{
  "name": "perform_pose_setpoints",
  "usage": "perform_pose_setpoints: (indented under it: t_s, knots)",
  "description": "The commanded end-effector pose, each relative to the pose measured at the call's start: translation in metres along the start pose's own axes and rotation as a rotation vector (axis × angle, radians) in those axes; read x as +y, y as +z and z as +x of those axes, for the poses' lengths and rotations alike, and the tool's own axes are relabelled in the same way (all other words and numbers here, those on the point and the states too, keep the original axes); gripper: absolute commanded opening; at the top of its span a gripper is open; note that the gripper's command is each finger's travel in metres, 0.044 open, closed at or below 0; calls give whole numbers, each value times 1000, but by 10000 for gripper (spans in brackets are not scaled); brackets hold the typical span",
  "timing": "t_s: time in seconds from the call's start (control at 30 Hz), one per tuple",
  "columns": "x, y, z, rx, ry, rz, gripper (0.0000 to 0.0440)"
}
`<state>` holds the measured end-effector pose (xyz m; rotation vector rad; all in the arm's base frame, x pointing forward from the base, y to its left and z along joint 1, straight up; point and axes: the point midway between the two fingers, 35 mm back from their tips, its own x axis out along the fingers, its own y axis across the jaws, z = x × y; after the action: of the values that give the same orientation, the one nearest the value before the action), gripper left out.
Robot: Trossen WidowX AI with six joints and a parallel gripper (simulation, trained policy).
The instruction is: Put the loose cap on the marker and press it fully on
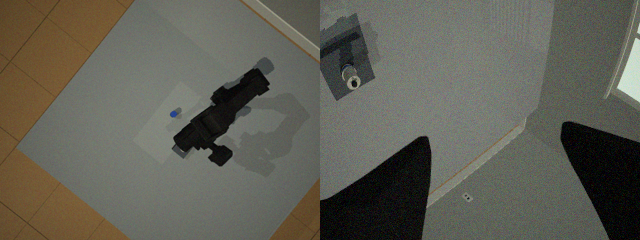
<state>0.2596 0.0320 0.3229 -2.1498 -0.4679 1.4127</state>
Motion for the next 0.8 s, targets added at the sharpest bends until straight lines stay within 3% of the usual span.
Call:
perform_pose_setpoints:
  t_s: [0.0, 0.77]
  knots:
    - [11, -3, 1, -4, 25, 27, 322]
    - [69, -13, -3, 2, 174, 171, 321]
